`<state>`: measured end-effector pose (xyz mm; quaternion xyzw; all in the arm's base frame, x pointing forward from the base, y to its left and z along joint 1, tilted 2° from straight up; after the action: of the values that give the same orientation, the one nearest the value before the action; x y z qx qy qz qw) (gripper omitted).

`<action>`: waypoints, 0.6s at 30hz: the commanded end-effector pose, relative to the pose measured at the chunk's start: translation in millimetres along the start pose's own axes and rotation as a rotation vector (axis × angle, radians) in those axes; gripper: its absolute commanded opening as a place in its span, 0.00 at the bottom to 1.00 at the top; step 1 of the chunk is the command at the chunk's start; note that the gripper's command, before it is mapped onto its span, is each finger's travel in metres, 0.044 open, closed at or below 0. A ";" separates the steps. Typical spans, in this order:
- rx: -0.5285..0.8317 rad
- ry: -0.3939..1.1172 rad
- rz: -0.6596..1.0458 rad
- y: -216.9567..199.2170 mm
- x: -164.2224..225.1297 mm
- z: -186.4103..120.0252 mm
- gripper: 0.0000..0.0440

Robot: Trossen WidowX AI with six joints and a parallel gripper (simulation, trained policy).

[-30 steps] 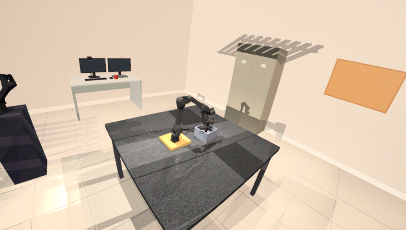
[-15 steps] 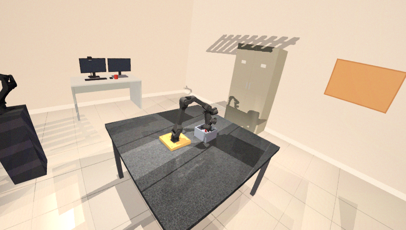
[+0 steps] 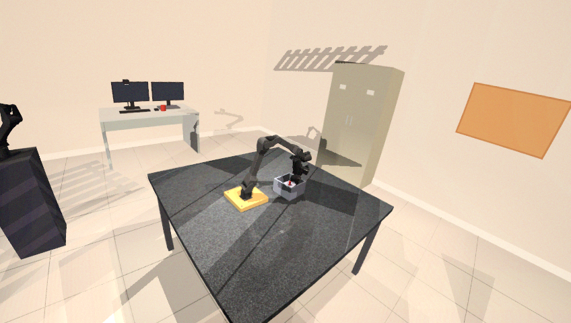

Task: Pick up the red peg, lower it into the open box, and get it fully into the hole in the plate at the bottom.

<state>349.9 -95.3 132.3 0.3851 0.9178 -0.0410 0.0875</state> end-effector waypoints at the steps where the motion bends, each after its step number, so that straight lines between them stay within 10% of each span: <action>1: 0.000 0.017 -0.008 -0.9 -7.3 2.0 0.28; 18: 0.013 0.051 -0.010 -18.4 -40.0 5.8 0.19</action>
<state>360.7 -114.5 133.6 0.3732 0.9263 -0.0217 0.0468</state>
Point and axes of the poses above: the point midway between the two fingers, 35 mm back from their tips, its own z axis out along the fingers, its own y axis across the jaws, x = y × z, the point moved 6 cm from there along -z, back along the fingers, and after that the axes turned 11 degrees about -z, right-handed, at the moved point
